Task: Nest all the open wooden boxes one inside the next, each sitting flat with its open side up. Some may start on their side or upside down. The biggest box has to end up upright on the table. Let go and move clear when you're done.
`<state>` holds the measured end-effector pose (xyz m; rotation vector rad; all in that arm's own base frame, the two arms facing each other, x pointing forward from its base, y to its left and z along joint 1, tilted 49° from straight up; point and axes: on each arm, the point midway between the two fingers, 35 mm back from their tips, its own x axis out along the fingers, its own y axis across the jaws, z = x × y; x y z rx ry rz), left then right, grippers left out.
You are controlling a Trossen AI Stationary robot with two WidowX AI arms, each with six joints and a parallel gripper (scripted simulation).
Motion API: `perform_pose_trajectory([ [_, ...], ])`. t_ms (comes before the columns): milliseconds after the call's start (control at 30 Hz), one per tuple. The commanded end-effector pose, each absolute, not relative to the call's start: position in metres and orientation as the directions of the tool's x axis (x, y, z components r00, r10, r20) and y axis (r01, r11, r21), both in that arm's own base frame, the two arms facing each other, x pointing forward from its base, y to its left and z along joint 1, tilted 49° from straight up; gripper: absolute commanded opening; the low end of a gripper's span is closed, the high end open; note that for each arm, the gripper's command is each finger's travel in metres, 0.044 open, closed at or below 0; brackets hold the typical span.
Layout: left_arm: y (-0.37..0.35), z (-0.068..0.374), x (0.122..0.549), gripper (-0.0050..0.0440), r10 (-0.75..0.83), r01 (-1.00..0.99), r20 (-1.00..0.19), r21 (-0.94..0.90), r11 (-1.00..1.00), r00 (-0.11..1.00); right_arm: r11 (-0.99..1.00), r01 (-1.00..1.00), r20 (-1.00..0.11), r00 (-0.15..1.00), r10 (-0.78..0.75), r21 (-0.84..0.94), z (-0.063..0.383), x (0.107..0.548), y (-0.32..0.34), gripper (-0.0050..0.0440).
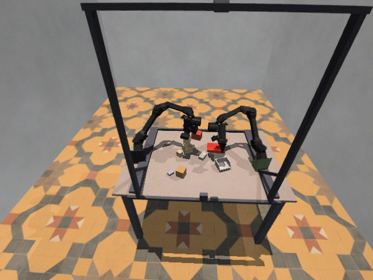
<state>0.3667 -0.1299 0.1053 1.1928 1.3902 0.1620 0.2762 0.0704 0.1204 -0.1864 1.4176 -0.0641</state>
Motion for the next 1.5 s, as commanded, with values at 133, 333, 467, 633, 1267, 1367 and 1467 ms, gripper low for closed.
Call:
perform_pose_trajectory([
  [133,-0.134,0.111,0.369,0.0224,0.695,0.523,-0.661,0.714,0.466,0.283,0.983,-0.181,-0.959,0.278,0.058,0.007,0.144,0.292,0.057,0.04],
  [333,-0.134,0.111,0.369,0.0224,0.695,0.523,-0.661,0.714,0.466,0.283,0.962,-0.269,-0.913,0.376,0.157,0.054,0.163,0.302,0.046,0.04],
  [467,-0.134,0.111,0.369,0.0224,0.695,0.523,-0.661,0.714,0.466,0.283,0.937,-0.344,-0.859,0.461,0.221,0.056,0.18,0.309,0.037,0.04],
  [633,-0.134,0.111,0.369,0.0224,0.695,0.523,-0.661,0.714,0.466,0.283,0.901,-0.433,-0.774,0.568,0.281,0.009,0.204,0.314,0.023,0.04],
  [1267,-0.134,0.111,0.369,0.0224,0.695,0.523,-0.661,0.714,0.466,0.283,0.724,-0.532,-0.422,0.834,0.357,-0.439,0.29,0.304,-0.021,0.04],
  [1367,-0.134,0.111,0.369,0.0224,0.695,0.523,-0.661,0.714,0.466,0.283,0.688,-0.514,-0.376,0.854,0.359,-0.512,0.301,0.299,-0.025,0.04],
  [1467,-0.134,0.111,0.369,0.0224,0.695,0.523,-0.661,0.714,0.466,0.283,0.628,-0.476,-0.312,0.879,0.361,-0.615,0.316,0.291,-0.031,0.04],
])
